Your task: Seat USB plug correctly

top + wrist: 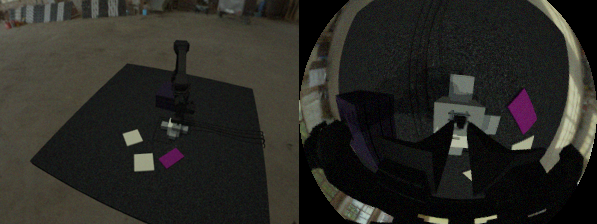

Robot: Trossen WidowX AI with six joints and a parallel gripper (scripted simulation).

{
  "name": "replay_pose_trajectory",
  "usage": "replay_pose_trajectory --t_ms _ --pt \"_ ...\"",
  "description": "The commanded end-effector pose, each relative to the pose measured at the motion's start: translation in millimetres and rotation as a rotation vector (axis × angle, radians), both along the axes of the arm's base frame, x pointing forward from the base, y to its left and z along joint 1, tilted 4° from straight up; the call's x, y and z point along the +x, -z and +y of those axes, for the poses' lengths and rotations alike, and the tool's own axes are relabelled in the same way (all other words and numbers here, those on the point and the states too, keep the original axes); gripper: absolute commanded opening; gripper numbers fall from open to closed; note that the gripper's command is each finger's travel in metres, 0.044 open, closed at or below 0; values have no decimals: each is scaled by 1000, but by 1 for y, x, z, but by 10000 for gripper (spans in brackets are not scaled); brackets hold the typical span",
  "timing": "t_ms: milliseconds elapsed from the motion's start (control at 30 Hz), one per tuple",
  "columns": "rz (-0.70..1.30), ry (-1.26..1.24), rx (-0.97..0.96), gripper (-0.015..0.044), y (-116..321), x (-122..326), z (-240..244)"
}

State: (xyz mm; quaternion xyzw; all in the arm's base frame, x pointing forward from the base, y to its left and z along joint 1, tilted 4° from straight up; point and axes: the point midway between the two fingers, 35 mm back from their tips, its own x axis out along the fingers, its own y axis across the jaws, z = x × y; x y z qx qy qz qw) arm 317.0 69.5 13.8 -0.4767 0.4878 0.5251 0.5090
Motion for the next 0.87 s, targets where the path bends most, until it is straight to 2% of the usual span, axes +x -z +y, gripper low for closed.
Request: replay_pose_trajectory --t_ms 0,833 --pt "2 0 0 95 0 0 0" --pt "0 0 0 95 -11 0 0"
